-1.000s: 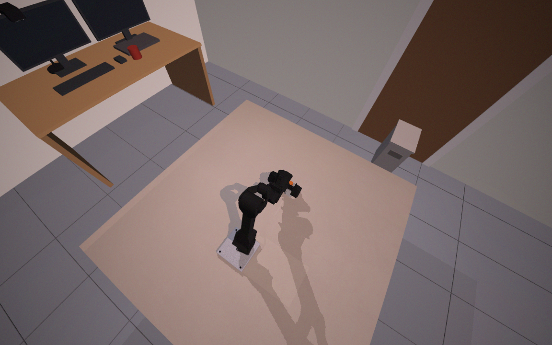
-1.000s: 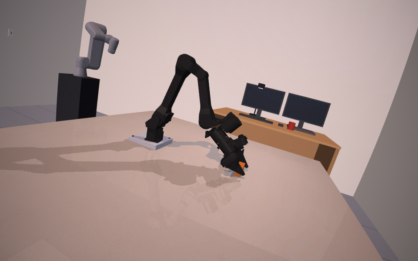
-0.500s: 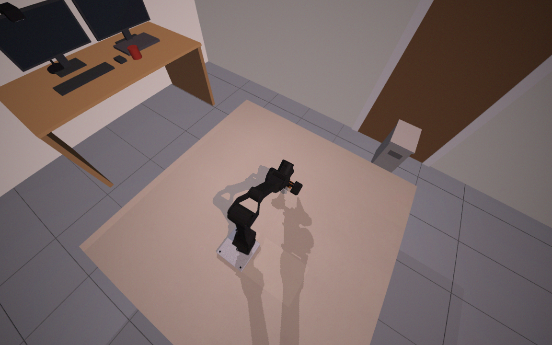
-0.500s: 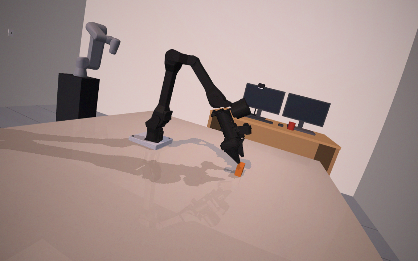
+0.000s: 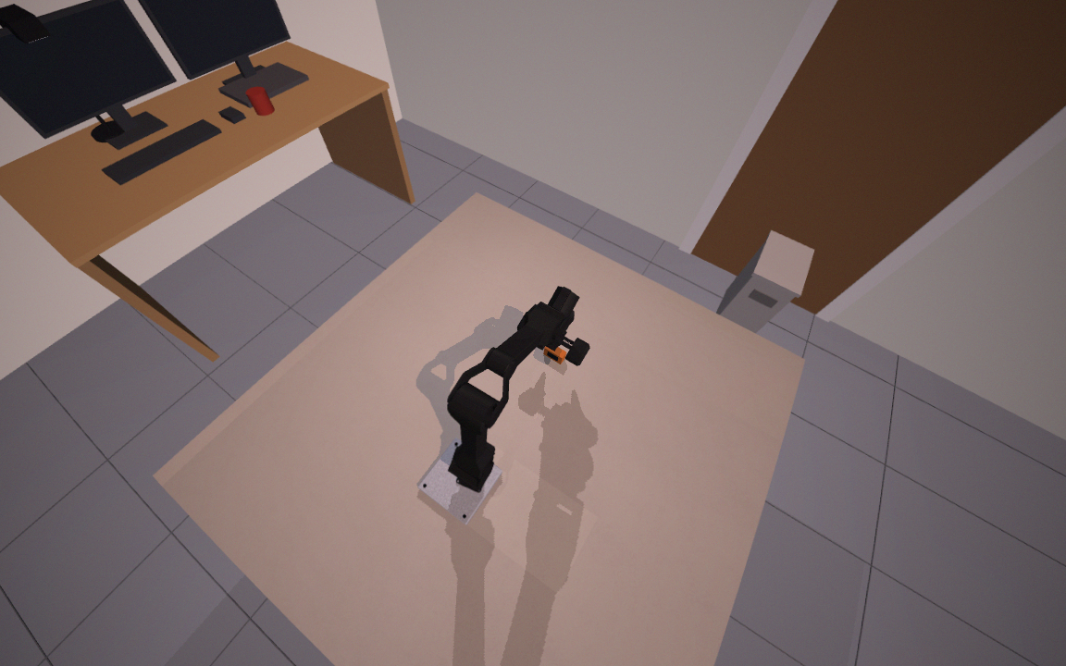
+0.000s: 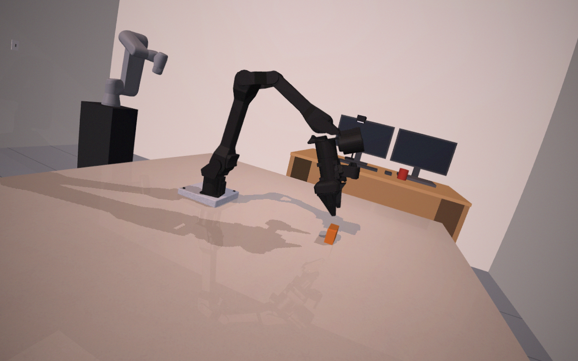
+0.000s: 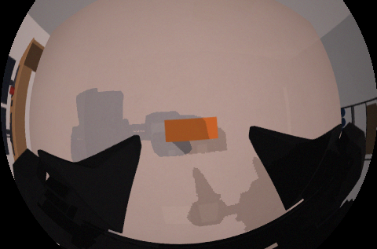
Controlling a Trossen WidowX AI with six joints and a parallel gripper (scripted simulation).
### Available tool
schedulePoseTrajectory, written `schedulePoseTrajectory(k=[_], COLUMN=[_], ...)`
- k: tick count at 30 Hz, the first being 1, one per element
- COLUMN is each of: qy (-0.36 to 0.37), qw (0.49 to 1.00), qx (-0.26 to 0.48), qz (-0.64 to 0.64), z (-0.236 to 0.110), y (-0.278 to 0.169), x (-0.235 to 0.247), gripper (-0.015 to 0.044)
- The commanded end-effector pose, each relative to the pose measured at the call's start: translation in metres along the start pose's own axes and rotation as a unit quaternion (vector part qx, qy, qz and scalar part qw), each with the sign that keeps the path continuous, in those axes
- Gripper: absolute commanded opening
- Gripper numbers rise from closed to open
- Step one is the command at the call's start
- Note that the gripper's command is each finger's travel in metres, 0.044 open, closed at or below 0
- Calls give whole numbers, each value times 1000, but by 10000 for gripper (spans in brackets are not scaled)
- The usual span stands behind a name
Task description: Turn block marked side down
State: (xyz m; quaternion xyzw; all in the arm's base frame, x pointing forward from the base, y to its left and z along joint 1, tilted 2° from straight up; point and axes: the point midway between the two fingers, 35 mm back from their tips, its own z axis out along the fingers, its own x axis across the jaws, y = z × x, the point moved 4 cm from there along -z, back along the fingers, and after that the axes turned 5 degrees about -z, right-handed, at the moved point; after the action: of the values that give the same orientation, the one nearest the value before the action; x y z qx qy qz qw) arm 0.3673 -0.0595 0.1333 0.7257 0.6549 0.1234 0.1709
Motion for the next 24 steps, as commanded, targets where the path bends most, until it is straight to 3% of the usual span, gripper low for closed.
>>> schedulePoseTrajectory(k=[1, 12, 17, 21, 24], qy=[7, 21, 21, 21, 21], qw=[998, 979, 978, 978, 978], qx=[55, 205, 207, 207, 207], qz=[3, 3, 3, 3, 3], z=[-1, -8, -7, 22, 24], y=[16, 41, 41, 28, 27], x=[-1, -5, -5, -4, -4], gripper=[440, 440, 440, 440, 440])
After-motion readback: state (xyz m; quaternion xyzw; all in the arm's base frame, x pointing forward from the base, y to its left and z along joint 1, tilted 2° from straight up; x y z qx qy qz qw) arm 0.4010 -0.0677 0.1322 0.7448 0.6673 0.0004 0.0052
